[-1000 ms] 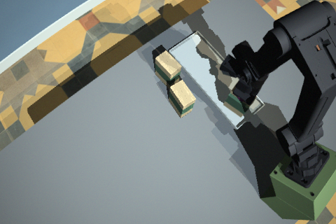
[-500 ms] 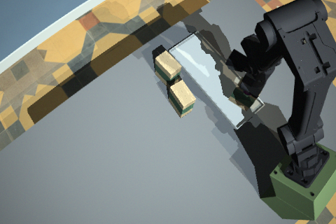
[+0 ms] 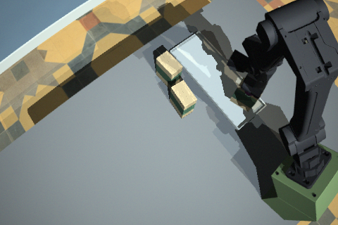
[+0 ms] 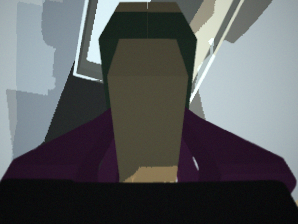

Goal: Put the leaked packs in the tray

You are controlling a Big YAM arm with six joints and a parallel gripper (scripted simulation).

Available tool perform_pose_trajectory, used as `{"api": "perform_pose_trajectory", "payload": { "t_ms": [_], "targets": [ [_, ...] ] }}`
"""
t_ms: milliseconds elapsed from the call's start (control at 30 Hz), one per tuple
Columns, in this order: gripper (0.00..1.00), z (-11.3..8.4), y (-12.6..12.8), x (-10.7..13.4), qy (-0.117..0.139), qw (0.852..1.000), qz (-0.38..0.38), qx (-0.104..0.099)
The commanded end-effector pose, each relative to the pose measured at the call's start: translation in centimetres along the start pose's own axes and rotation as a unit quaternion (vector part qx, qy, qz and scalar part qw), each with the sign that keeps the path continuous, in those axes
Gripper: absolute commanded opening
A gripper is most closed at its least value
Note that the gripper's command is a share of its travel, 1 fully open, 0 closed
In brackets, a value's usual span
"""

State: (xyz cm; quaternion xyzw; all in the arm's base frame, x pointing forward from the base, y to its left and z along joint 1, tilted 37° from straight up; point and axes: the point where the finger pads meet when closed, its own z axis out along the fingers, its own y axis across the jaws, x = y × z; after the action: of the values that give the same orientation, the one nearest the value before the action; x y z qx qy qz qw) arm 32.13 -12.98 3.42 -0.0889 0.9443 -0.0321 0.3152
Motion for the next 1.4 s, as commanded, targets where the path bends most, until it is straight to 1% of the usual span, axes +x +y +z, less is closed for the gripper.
{"api": "perform_pose_trajectory", "payload": {
  "t_ms": [0,167,633,733,867,967,1033,1167,1367],
  "targets": [
    [0.24,0.2,-1.0,-0.5,-0.006,1.0,0.001,0.009],
    [0.24,0.6,-0.6,-1.0,-0.009,1.0,-0.001,0.006],
    [0.24,3.9,-0.2,-0.6,-0.005,1.0,0.0,0.002],
    [0.24,4.0,-0.2,-0.7,-0.007,1.0,-0.001,0.003],
    [0.24,4.8,-0.1,-0.5,-0.004,1.0,0.0,0.001],
    [0.24,5.0,0.0,-0.4,-0.003,1.0,0.0,0.0],
    [0.24,4.6,-0.2,-0.9,-0.012,1.0,-0.003,0.006],
    [0.24,4.6,0.0,-0.7,-0.007,1.0,-0.001,0.003],
    [0.24,4.6,0.0,-0.7,-0.007,1.0,-0.002,0.002]
  ]
}}
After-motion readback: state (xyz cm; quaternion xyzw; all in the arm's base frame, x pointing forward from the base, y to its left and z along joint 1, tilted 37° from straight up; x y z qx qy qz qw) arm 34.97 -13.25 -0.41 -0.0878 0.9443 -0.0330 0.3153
